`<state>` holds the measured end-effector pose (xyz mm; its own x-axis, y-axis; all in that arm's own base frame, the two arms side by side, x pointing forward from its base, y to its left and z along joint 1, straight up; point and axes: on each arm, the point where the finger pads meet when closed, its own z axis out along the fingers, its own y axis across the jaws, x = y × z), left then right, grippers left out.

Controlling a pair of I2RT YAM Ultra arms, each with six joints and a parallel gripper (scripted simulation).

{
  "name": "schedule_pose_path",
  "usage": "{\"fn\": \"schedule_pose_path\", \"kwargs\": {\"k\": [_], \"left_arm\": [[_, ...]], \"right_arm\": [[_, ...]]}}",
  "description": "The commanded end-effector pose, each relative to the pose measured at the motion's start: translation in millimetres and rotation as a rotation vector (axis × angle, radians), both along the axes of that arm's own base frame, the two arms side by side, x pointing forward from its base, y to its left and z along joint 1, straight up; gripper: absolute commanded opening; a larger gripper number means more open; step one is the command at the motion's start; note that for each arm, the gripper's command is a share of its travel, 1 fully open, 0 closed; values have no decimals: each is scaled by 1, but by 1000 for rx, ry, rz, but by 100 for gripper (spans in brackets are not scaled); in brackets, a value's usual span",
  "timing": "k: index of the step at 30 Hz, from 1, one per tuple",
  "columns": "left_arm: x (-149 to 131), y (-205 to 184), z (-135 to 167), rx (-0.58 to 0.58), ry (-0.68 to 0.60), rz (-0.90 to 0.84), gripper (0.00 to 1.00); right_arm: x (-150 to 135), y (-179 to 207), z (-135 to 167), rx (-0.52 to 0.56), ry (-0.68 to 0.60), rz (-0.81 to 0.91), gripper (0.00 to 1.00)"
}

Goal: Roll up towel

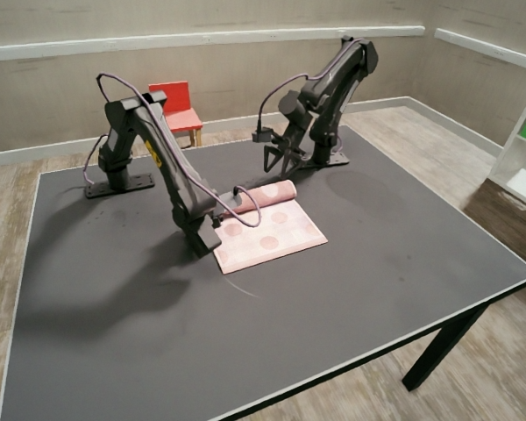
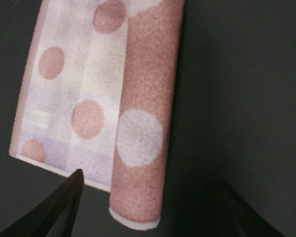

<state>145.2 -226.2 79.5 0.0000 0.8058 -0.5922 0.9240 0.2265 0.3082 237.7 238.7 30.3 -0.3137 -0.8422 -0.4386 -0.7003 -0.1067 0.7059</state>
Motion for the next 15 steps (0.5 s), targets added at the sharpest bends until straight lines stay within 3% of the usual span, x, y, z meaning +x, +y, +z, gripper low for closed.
{"fn": "schedule_pose_path", "kwargs": {"k": [1,10,15], "left_arm": [[17,3,6,-15,-41,17,98],[28,9,7,-16,-40,-27,98],[27,8,-11,-16,-40,-29,98]], "right_arm": [[2,-1,5,7,3,9,34],[2,-1,-2,7,3,9,34],[2,-1,-2,7,3,9,34]]}}
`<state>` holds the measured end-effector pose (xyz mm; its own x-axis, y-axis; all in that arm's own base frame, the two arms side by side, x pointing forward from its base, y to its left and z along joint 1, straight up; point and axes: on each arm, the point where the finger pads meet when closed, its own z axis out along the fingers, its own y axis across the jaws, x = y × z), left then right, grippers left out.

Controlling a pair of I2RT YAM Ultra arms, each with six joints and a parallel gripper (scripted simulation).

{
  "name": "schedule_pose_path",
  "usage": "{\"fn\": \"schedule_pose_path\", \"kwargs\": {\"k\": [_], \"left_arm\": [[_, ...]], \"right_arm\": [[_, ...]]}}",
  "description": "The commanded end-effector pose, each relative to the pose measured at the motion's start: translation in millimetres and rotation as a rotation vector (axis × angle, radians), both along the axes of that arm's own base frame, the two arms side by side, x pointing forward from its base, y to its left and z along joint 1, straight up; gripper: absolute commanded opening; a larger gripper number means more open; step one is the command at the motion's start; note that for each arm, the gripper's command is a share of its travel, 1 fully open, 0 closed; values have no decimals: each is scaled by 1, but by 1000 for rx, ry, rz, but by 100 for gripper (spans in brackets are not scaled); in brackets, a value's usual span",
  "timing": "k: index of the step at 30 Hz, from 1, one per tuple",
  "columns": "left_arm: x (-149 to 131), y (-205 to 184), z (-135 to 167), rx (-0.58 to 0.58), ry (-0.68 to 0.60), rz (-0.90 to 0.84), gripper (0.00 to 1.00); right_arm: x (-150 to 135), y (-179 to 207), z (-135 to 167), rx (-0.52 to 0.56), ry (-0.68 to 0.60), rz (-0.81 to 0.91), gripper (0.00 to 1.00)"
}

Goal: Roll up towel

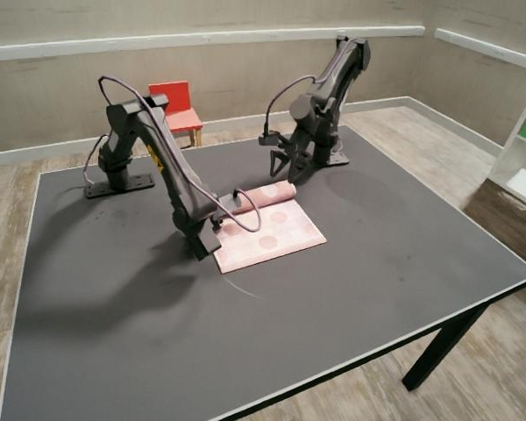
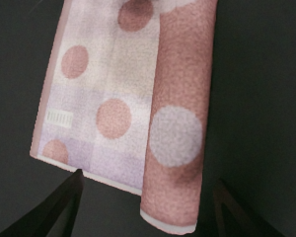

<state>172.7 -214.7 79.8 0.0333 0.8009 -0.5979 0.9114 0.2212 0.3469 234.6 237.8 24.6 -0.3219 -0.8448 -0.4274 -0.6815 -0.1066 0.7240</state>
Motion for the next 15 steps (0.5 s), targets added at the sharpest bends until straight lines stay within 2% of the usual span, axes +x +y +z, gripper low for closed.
{"fn": "schedule_pose_path", "kwargs": {"k": [1,8,15], "left_arm": [[-1,-4,-16,-7,4,-21,98],[-2,-5,-46,-7,4,-23,98],[-1,-9,-50,-7,4,-24,98]], "right_arm": [[5,0,3,11,-23,5,34],[5,0,3,11,-23,5,34],[5,0,3,11,-23,5,34]]}}
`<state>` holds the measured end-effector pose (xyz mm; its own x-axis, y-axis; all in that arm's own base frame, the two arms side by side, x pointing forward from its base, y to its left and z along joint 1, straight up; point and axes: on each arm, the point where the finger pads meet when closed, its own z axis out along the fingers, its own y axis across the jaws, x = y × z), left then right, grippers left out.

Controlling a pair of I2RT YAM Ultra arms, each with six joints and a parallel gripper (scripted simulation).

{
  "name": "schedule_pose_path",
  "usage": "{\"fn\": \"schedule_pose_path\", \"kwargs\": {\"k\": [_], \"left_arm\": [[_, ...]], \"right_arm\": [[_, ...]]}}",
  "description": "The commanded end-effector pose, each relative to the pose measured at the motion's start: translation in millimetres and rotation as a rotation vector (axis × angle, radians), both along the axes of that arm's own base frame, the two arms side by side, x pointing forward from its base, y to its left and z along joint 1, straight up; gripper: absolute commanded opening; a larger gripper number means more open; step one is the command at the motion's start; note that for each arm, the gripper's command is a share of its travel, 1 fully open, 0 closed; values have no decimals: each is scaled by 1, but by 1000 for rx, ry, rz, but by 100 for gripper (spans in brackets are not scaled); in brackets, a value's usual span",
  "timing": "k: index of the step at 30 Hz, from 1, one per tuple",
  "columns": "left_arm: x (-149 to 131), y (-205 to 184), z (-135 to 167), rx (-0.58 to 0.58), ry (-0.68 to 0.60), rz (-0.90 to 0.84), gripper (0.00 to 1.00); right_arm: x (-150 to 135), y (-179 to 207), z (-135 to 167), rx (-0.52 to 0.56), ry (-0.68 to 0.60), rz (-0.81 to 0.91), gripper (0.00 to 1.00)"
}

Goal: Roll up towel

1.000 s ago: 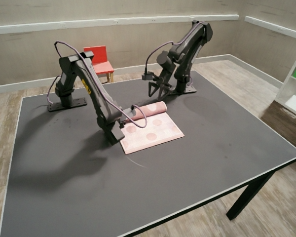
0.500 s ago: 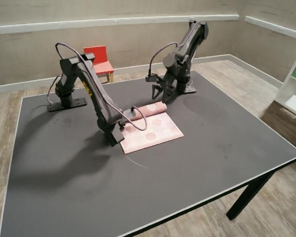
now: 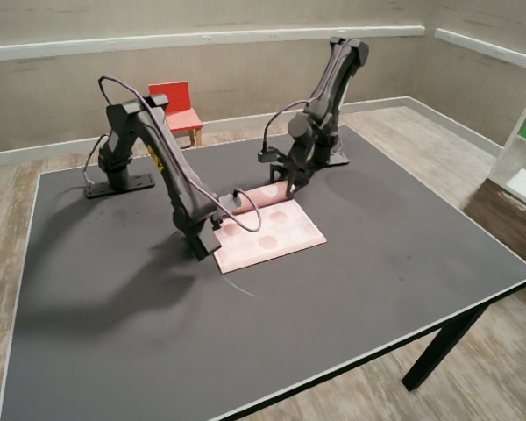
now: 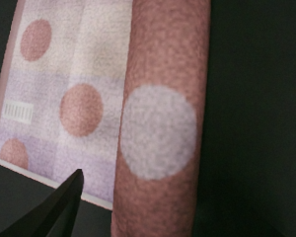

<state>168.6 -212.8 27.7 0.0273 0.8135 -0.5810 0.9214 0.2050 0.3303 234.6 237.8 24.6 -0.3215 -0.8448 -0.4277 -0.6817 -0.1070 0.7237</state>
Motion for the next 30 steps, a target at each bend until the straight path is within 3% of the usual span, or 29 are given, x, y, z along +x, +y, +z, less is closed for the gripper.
{"fn": "schedule_pose_path", "kwargs": {"k": [1,12,24,30], "left_arm": [[3,-13,2,-30,-19,-14,98],[3,-13,2,-30,-19,-14,51],[3,-13,2,-30,-19,-14,34],[3,-13,2,-30,-19,-14,32]], "right_arm": [[5,0,3,10,-23,5,34],[5,0,3,10,-23,5,34],[5,0,3,10,-23,5,34],[5,0,3,10,-23,5,34]]}}
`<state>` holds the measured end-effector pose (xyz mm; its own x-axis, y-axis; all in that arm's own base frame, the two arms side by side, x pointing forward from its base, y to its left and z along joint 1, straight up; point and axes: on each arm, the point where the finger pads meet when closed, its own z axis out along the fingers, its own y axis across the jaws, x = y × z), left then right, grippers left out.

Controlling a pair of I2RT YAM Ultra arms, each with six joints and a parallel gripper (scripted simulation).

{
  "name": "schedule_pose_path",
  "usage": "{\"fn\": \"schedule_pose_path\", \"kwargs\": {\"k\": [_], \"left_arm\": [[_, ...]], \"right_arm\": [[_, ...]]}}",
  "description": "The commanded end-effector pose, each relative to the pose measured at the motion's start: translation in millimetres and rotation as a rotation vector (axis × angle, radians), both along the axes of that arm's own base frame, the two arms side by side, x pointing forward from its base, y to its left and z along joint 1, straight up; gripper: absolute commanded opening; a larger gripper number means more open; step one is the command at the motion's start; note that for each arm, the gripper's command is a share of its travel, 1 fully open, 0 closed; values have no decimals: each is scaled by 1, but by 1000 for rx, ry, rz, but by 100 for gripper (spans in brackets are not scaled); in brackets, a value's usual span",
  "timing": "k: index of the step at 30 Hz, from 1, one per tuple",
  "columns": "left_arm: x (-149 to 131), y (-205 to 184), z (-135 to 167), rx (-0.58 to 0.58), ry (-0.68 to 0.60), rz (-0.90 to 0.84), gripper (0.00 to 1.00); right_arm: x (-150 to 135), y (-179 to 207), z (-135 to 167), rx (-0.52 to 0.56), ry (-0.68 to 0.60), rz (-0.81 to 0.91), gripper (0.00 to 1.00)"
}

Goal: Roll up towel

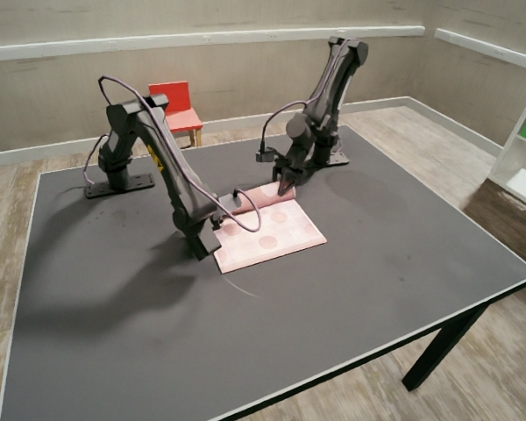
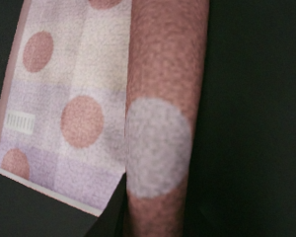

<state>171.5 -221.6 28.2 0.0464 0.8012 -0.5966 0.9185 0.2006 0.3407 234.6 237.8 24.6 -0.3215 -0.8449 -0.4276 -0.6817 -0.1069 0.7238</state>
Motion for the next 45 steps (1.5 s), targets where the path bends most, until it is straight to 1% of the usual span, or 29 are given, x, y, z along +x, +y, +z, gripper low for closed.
{"fn": "schedule_pose_path", "kwargs": {"k": [1,2,16,18,19,24,28,33,35,41,45], "left_arm": [[0,-4,1,-9,-3,-2,32],[0,-4,1,-9,-3,-2,32],[0,-4,1,-9,-3,-2,32],[0,-4,1,-9,-3,-2,32],[0,-4,1,-9,-3,-2,32],[0,-4,2,-15,23,-2,32],[0,-4,2,-27,79,-1,32],[0,-4,3,-48,182,-1,32],[0,-4,3,-48,182,-1,32],[0,-4,5,-81,341,0,32],[0,-4,6,-105,460,0,32]], "right_arm": [[5,0,3,10,-23,5,34],[5,0,3,10,-23,5,34],[5,0,15,10,-23,5,82],[5,0,15,10,-23,5,82],[5,0,15,10,-23,5,85],[13,-7,23,10,-23,5,85],[27,-19,35,10,-23,5,85],[44,-32,49,10,-23,5,85],[44,-32,49,10,-23,5,85],[50,-37,54,12,-35,4,86],[46,-34,55,25,-121,-1,87]]}}
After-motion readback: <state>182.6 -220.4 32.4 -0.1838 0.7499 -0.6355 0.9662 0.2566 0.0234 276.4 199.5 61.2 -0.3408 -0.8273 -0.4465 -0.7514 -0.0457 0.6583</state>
